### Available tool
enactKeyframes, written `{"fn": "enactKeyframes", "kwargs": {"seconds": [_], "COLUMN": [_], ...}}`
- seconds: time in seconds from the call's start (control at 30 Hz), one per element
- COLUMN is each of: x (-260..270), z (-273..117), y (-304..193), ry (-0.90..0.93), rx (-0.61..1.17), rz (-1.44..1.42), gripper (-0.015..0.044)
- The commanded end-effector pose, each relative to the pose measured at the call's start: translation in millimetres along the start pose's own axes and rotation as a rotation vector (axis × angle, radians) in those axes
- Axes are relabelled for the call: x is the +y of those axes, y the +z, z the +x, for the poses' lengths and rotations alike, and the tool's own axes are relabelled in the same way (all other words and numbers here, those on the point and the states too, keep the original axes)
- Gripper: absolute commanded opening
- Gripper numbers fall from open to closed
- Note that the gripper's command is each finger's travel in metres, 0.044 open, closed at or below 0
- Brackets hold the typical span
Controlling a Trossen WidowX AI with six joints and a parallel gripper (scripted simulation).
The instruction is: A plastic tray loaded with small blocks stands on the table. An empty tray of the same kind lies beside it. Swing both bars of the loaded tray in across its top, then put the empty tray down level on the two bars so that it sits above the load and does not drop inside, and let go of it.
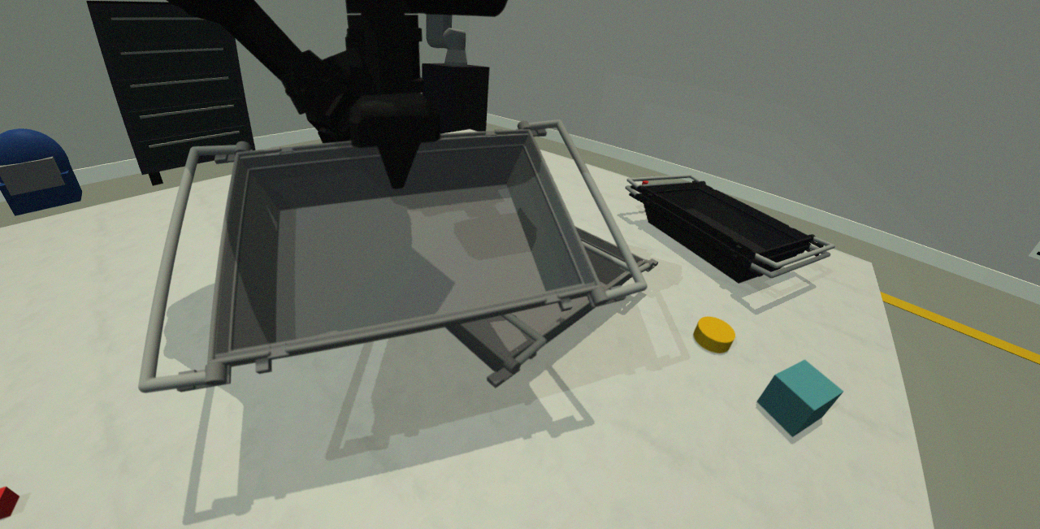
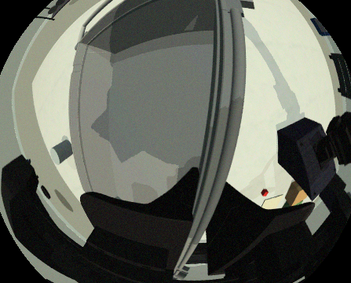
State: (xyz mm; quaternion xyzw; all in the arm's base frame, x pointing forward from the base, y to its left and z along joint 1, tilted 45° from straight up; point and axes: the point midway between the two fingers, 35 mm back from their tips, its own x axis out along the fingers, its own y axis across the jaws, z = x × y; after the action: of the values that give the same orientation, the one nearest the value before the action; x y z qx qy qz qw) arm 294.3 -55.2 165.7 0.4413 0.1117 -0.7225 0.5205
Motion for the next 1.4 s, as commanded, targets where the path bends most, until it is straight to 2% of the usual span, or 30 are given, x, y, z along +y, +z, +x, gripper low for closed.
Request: {"fn": "enactKeyframes", "kwargs": {"seconds": [0.0, 0.93, 1.37], "x": [-0.5, -47.7, -49.4], "z": [-5.9, 1.3, 1.6], "y": [-20.1, -138.8, -141.4], "ry": [0.023, 0.042, 0.043], "rx": [0.01, -0.05, -0.052], "rz": [-0.056, -0.418, -0.426], "gripper": [0.0, 0.0, 0.0]}}
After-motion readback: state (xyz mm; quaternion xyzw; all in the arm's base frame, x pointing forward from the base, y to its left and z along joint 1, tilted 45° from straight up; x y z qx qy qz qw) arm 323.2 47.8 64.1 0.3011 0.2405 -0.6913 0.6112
